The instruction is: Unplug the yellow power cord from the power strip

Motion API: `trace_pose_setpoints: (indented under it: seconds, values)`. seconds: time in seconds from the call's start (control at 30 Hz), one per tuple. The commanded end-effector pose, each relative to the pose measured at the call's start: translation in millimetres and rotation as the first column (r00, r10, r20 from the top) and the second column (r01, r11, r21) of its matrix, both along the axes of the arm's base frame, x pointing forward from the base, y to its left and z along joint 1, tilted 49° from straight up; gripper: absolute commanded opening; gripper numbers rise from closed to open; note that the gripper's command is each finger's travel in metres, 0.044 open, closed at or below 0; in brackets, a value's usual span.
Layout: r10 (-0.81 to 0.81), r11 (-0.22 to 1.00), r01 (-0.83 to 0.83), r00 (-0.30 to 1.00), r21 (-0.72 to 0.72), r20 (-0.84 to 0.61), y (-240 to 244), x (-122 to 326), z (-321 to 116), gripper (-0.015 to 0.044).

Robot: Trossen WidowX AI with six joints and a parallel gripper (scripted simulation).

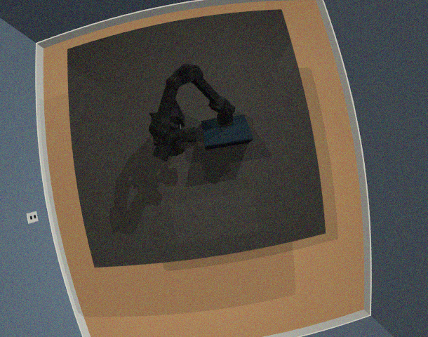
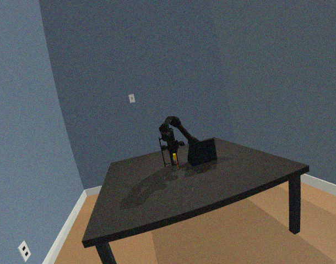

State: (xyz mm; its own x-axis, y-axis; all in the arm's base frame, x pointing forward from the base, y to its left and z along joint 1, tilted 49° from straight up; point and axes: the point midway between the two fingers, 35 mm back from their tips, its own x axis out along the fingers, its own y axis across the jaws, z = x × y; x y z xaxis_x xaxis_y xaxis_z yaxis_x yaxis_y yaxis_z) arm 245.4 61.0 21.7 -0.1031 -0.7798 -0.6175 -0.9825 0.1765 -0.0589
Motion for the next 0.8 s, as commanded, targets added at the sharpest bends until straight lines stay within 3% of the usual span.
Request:
trace_pose_setpoints:
  seconds: [0.0, 0.53, 0.77]
  values:
    - [0.004, 0.998, -0.006, 1.0, 0.059, 0.029, 23, 7, -16, 0.0]
    - [0.005, 0.998, -0.007, 1.0, 0.059, 0.029, 43, 10, -32, 0.0]
    - [0.006, 0.998, -0.008, 1.0, 0.056, 0.028, 36, 10, -29, 0.0184]
